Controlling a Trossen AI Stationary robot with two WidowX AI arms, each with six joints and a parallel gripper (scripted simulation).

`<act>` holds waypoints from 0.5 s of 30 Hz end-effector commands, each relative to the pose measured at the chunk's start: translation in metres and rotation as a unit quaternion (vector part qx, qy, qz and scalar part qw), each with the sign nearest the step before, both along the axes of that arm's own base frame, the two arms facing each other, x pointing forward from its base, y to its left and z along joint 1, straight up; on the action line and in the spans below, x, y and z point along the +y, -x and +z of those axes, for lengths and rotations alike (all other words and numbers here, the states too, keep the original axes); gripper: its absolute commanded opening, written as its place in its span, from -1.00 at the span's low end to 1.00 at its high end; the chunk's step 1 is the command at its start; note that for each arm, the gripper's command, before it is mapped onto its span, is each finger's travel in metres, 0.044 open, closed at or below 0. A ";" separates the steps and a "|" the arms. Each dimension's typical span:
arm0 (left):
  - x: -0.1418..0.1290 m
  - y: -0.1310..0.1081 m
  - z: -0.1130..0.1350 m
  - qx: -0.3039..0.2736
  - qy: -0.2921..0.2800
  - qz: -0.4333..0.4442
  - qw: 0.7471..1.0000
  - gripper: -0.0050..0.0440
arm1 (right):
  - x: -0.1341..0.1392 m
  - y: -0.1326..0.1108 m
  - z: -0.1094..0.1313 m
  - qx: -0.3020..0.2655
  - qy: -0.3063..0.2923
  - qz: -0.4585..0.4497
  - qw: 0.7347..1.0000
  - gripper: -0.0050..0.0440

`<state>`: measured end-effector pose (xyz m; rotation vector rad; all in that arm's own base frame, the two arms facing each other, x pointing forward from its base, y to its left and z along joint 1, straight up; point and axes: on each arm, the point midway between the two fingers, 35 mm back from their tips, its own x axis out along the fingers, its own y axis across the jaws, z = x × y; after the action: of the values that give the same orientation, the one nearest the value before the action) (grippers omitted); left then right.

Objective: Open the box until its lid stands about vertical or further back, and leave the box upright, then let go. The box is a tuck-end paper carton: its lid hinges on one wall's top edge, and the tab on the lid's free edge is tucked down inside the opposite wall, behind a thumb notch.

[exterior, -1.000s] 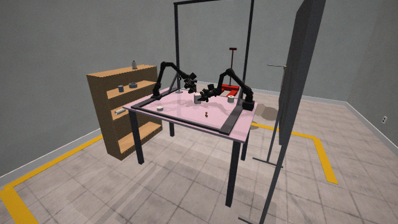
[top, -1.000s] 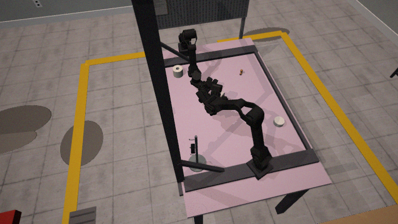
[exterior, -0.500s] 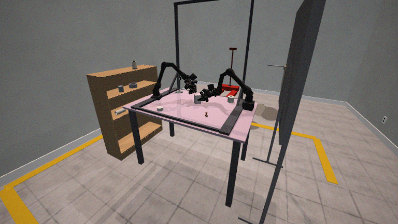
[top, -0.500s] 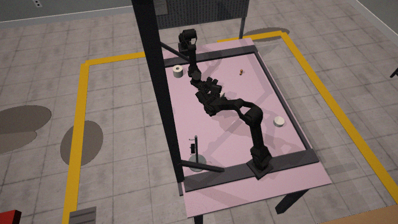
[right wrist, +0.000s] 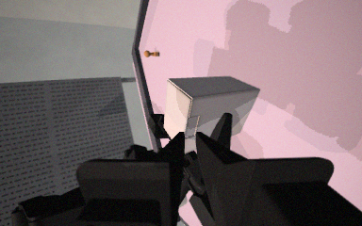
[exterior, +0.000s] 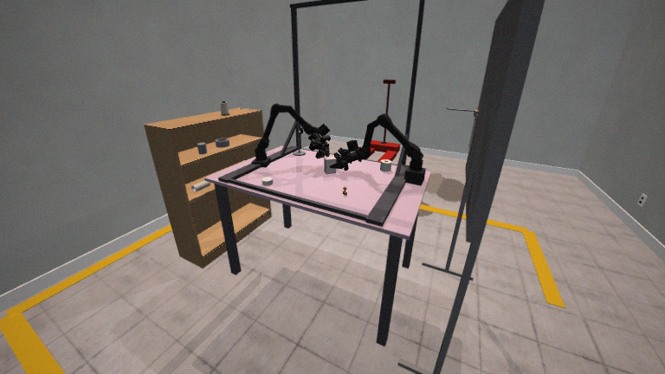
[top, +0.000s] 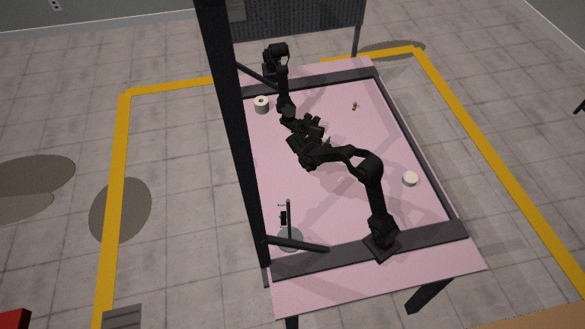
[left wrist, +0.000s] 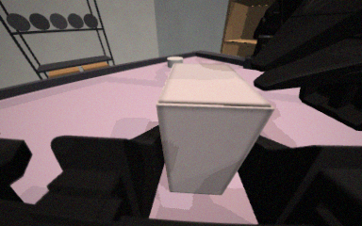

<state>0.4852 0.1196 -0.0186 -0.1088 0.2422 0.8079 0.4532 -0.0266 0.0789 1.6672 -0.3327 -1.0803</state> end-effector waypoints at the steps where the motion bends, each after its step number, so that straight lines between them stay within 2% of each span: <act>1: 0.000 -0.005 0.010 -0.011 -0.001 -0.002 1.000 0.18 | 0.001 -0.004 0.008 -0.013 -0.002 -0.001 1.000 -0.59; 15: 0.000 -0.005 0.010 -0.011 -0.001 -0.002 1.000 0.18 | -0.004 -0.009 0.008 -0.013 -0.002 -0.001 1.000 -0.59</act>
<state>0.4852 0.1196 -0.0186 -0.1088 0.2422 0.8079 0.4564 -0.0304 0.0753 1.6632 -0.3350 -1.0863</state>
